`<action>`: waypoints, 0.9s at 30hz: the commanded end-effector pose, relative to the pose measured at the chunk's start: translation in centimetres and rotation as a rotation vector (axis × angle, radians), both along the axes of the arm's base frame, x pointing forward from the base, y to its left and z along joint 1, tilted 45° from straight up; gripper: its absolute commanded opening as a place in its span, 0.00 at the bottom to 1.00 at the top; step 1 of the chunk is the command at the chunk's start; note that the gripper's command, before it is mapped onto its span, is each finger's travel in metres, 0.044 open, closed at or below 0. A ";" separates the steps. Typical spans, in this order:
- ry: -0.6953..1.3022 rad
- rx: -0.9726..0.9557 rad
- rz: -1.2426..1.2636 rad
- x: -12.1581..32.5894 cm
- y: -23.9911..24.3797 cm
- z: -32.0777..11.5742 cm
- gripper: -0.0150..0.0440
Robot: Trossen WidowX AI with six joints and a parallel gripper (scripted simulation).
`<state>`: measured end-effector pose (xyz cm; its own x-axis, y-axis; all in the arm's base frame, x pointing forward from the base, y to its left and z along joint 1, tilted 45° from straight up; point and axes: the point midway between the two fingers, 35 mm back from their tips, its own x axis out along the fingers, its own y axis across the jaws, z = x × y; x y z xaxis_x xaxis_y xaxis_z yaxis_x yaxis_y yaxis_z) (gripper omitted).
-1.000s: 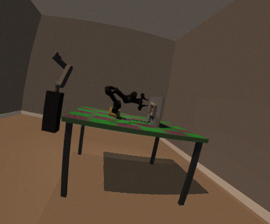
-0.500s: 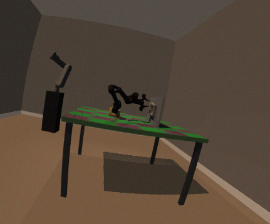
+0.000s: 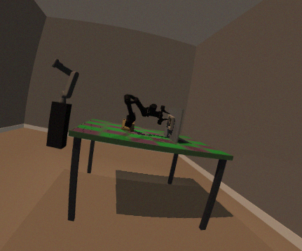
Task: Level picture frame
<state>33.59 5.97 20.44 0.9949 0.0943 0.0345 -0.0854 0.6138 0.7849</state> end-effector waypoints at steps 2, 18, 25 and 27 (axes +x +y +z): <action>-0.004 0.001 0.000 0.8 0.0 0.2 0.69; -0.005 0.001 0.000 2.2 0.1 0.1 0.69; -0.005 0.001 0.000 2.2 0.1 0.1 0.56; -0.005 0.001 0.000 2.2 0.1 0.1 0.47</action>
<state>35.73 6.10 20.50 0.9950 0.0924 0.0379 -0.0869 0.6138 0.7847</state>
